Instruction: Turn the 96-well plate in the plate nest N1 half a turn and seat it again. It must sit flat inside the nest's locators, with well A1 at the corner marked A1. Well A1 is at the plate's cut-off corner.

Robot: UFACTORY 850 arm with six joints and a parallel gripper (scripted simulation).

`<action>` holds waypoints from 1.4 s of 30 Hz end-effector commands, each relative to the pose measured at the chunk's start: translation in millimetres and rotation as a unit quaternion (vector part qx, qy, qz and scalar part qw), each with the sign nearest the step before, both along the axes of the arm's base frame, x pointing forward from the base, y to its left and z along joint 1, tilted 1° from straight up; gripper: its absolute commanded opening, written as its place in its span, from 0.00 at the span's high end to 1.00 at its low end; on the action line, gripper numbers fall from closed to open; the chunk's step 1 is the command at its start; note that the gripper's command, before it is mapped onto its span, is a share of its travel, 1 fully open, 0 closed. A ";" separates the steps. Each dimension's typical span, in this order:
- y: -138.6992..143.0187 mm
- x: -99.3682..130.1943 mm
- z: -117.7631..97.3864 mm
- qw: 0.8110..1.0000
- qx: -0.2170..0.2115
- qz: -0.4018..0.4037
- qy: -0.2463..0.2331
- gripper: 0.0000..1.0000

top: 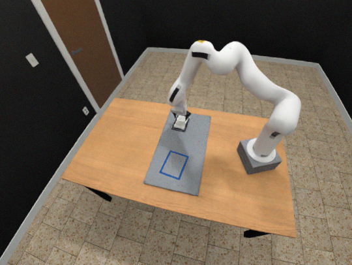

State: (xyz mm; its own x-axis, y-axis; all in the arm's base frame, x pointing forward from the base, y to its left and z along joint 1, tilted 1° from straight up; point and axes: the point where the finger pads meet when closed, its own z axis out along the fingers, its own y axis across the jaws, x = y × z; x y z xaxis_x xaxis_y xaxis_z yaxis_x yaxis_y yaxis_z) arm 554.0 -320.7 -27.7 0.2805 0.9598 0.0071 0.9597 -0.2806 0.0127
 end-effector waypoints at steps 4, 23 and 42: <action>-0.6 0.7 18.5 1.000 -0.001 0.000 -0.001 0.00; -0.7 0.2 46.9 1.000 -0.001 0.000 -0.001 0.00; -0.7 0.2 46.9 1.000 -0.001 0.000 -0.001 0.00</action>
